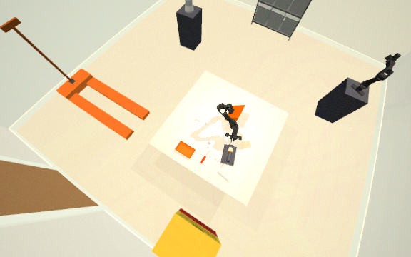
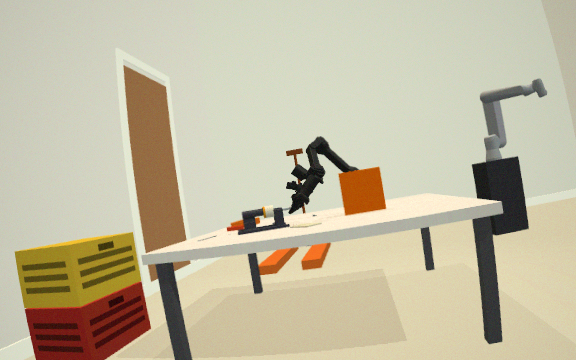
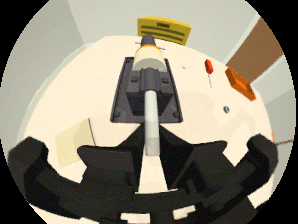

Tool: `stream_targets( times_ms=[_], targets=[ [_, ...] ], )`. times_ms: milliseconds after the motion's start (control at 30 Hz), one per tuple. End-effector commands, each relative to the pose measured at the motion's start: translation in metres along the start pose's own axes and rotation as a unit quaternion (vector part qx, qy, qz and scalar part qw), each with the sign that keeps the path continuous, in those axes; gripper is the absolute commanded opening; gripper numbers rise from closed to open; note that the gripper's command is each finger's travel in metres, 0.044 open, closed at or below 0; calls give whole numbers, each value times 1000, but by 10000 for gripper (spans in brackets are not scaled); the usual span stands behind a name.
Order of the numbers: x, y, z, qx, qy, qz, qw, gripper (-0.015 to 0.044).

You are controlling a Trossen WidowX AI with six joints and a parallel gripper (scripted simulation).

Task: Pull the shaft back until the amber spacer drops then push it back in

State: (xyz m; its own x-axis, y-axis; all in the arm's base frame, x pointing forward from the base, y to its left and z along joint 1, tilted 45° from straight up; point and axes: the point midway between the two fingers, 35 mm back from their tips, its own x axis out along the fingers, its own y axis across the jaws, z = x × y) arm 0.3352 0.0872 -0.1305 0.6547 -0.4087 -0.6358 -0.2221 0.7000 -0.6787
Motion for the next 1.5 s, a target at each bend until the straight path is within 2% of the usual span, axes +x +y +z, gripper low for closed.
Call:
stream_targets(
  times_ms=[0,1467],
  targets=[
    [-1,0,-1,1,0,-1,1000,0],
    [-4,0,-4,1,0,-1,1000,0]
  ],
)
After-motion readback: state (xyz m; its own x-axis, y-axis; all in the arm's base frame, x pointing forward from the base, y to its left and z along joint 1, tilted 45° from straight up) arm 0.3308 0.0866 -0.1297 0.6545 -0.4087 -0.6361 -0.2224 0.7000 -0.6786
